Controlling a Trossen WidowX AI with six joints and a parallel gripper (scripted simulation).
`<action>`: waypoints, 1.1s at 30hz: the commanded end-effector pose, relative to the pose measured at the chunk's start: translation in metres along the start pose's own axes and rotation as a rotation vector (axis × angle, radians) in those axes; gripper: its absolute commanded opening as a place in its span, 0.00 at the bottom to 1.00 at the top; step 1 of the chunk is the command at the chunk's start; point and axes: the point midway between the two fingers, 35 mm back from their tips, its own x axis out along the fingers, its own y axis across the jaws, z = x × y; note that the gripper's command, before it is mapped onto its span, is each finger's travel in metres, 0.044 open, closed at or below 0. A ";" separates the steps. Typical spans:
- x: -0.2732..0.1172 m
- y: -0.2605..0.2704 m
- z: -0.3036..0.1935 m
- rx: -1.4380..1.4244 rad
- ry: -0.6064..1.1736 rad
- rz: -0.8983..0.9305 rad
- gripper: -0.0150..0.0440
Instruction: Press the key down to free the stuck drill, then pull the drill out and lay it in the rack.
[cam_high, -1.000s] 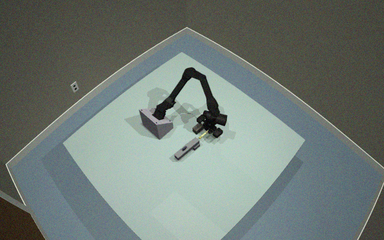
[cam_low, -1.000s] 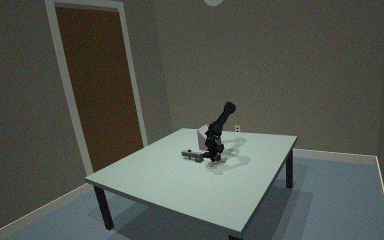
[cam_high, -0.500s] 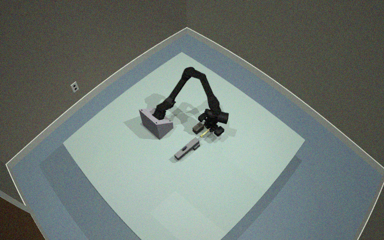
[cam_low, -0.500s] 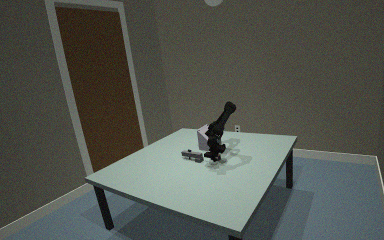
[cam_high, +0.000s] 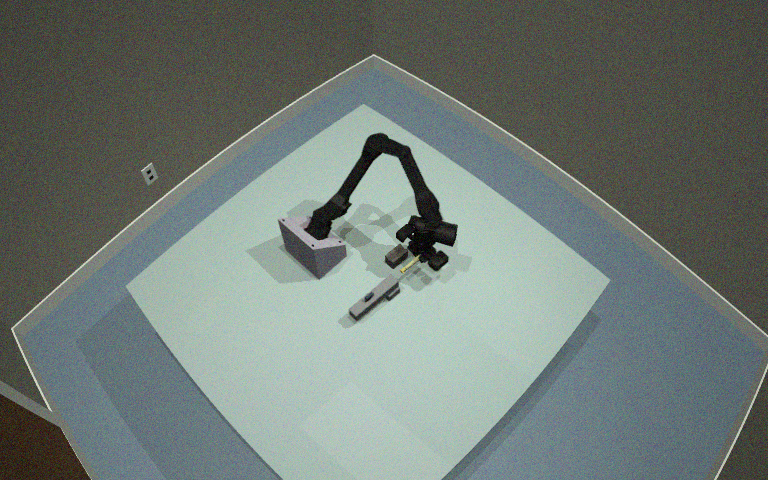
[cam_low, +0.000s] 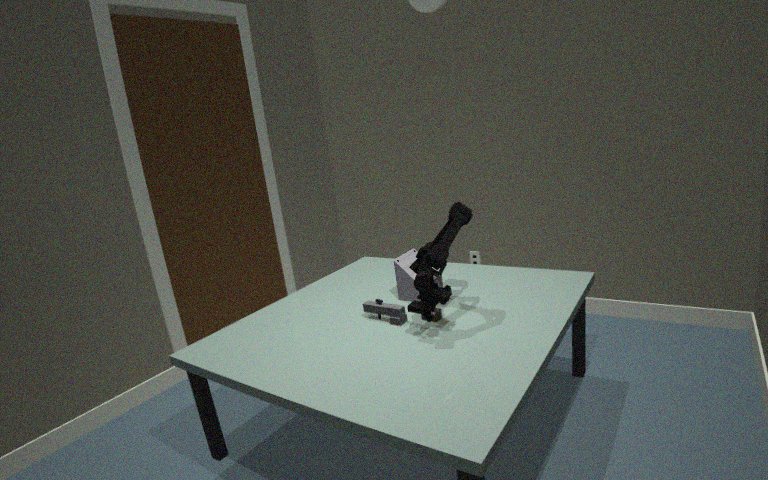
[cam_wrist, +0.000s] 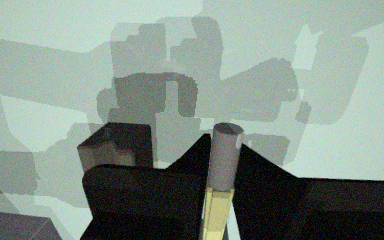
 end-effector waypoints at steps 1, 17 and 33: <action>-0.003 0.000 0.000 -0.003 0.000 -0.001 0.25; -0.012 0.000 -0.002 -0.003 0.000 -0.001 0.25; -0.022 0.000 -0.003 -0.003 0.001 -0.001 0.25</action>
